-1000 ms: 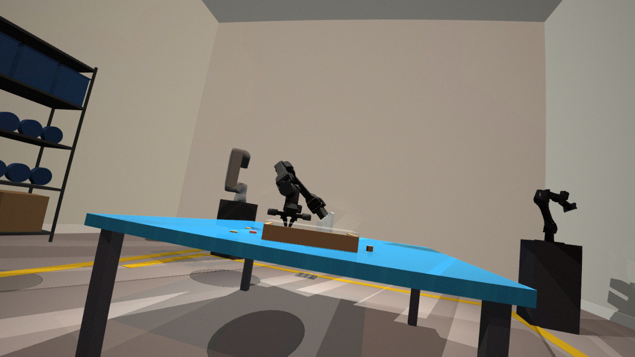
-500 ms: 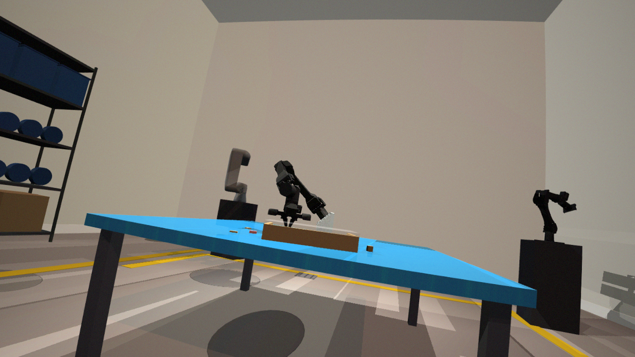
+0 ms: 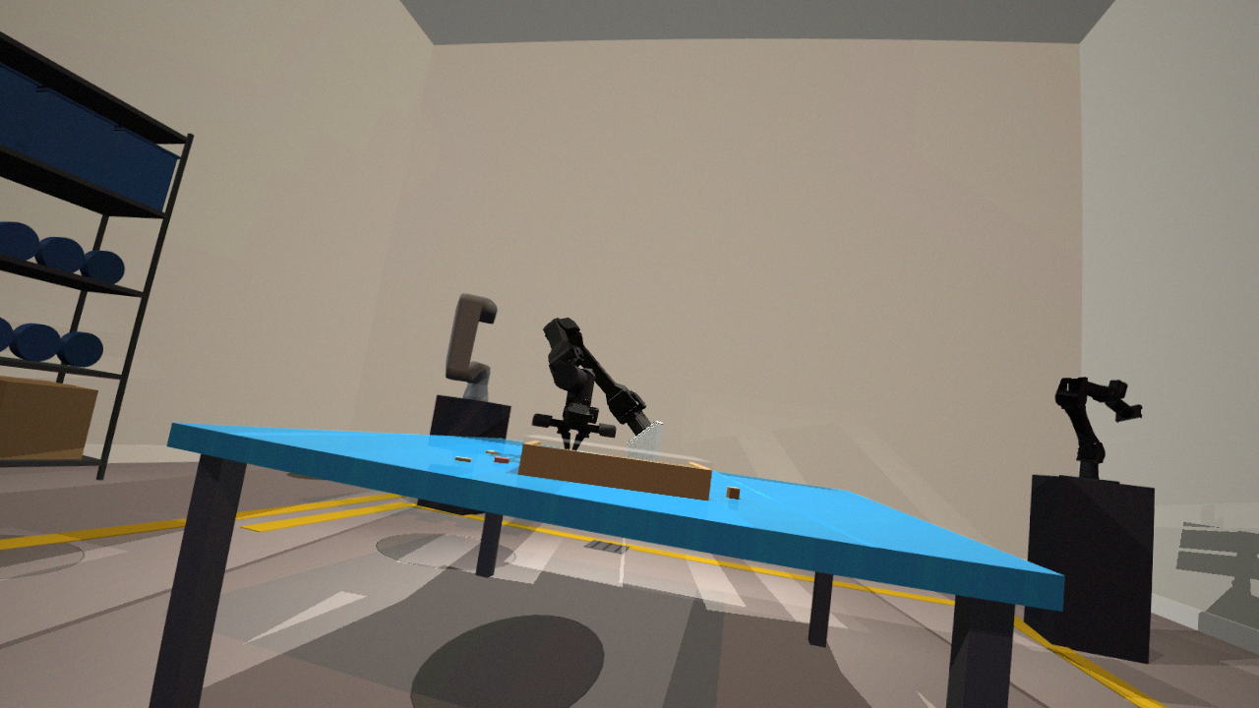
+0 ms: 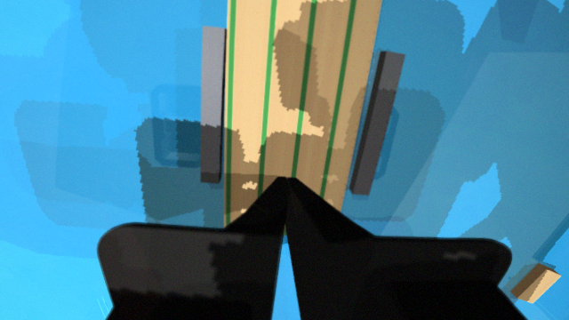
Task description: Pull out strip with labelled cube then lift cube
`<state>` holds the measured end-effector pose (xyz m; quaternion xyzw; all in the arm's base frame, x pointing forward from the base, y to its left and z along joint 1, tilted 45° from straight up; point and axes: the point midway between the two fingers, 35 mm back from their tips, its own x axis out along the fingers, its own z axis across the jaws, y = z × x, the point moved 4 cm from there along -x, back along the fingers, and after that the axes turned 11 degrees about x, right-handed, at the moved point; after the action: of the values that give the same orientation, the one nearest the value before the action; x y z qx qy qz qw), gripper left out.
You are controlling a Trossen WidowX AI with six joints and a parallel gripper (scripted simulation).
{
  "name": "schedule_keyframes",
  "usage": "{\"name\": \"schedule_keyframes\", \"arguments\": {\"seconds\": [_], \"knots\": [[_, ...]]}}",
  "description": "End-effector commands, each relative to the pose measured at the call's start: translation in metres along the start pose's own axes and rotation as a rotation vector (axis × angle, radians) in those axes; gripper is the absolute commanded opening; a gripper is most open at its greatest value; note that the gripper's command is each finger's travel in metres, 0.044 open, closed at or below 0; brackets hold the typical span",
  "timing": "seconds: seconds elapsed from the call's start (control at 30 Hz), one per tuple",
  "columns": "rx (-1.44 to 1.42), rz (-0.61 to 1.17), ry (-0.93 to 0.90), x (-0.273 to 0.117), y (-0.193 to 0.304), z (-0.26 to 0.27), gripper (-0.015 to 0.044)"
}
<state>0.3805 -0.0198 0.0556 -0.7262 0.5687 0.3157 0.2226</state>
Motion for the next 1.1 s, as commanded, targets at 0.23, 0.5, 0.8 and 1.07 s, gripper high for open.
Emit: {"name": "schedule_keyframes", "arguments": {"seconds": [0.23, 0.5, 0.8, 1.07], "knots": [[-0.006, 0.026, -0.002, 0.007, 0.023, -0.004, 0.0000], [-0.006, 0.027, -0.002, 0.007, 0.035, -0.006, 0.0000], [-0.007, 0.027, -0.002, 0.007, 0.047, -0.008, 0.0000], [-0.007, 0.028, -0.002, 0.006, 0.058, -0.010, 0.0000]]}}
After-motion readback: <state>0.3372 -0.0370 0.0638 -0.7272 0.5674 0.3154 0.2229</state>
